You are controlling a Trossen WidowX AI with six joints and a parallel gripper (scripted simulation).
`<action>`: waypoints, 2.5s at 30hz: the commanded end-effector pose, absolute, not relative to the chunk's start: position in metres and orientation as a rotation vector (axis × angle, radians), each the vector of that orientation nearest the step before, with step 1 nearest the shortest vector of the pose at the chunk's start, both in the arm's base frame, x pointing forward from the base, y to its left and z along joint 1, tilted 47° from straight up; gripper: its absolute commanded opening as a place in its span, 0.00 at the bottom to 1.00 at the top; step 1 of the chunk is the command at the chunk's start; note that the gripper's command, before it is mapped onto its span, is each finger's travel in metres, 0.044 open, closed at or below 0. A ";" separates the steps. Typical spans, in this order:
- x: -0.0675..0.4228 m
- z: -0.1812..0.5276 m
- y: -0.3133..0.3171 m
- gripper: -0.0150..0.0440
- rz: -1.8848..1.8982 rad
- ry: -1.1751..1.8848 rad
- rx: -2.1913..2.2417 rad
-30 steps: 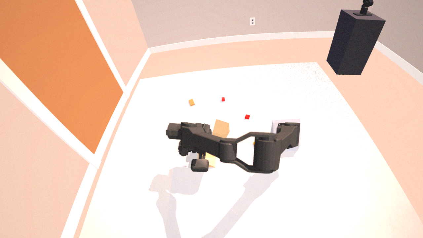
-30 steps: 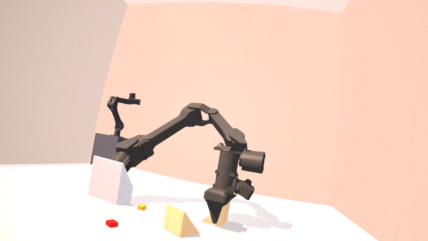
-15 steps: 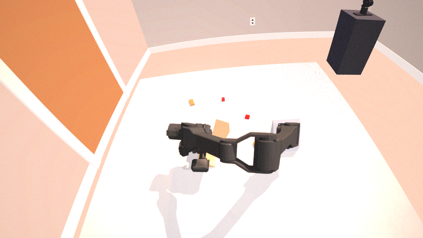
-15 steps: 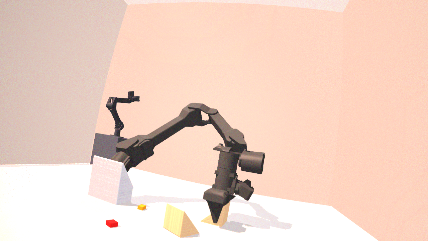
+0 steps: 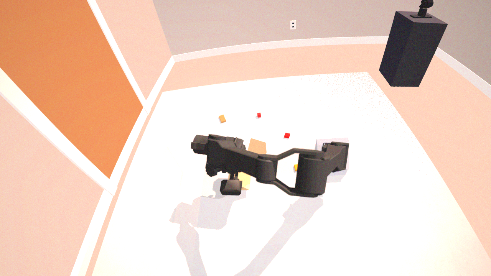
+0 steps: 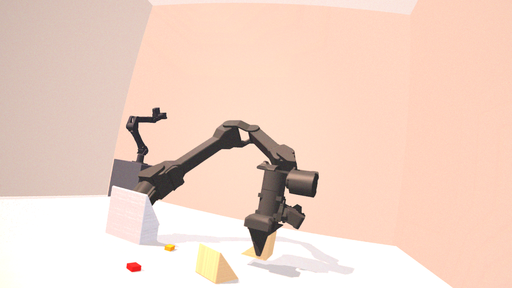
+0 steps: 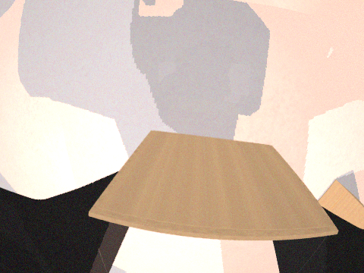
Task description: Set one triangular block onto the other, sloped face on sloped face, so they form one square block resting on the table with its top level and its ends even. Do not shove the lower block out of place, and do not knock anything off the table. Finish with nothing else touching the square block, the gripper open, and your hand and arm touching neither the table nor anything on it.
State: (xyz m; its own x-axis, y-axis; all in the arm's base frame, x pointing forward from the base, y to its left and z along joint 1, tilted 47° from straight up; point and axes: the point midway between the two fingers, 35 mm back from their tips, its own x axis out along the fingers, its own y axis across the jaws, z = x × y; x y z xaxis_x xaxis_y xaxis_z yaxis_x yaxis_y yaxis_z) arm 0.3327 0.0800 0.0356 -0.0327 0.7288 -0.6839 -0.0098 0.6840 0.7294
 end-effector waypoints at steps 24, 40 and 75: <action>0.332 0.036 0.079 0.25 0.364 1.644 0.921; 0.332 0.036 0.079 0.25 -0.013 1.758 1.254; 0.332 0.035 0.079 0.25 -0.393 1.809 1.545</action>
